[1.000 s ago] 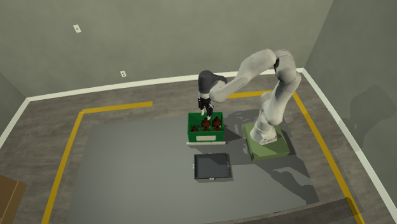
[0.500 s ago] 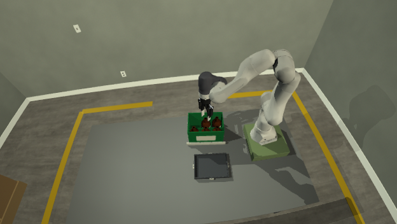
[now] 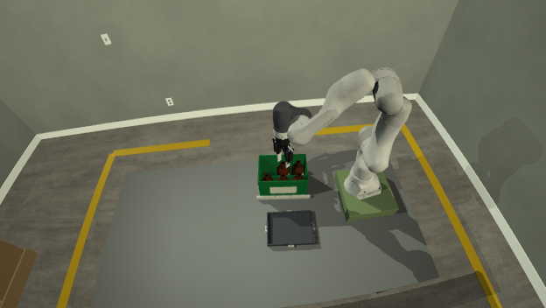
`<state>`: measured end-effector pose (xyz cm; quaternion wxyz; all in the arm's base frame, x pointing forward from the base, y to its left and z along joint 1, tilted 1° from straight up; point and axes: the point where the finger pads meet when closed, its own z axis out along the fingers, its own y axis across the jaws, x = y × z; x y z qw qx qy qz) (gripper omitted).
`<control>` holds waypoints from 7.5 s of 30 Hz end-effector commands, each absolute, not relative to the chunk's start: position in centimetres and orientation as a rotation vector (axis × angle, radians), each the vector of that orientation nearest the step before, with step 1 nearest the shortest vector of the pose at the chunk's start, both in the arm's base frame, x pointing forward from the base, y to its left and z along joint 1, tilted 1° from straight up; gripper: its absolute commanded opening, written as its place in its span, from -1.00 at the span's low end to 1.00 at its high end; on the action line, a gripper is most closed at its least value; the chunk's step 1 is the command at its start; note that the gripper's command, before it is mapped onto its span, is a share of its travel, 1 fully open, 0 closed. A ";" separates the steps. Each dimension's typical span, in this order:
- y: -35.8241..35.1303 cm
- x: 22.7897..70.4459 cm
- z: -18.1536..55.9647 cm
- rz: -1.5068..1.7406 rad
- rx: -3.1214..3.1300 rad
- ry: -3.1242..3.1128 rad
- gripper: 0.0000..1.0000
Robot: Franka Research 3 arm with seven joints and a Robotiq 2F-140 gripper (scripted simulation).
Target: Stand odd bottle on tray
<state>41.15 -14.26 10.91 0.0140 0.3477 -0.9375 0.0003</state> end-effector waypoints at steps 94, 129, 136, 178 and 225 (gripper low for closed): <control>-14.4 41.4 9.2 0.006 1.090 -2.925 -0.80; -14.4 41.4 9.2 0.006 1.090 -2.925 -0.80; -14.4 41.4 9.2 0.006 1.090 -2.925 -0.80; -14.7 41.5 12.4 0.006 1.090 -2.925 -0.80; -14.7 41.5 13.2 0.006 1.090 -2.925 -0.80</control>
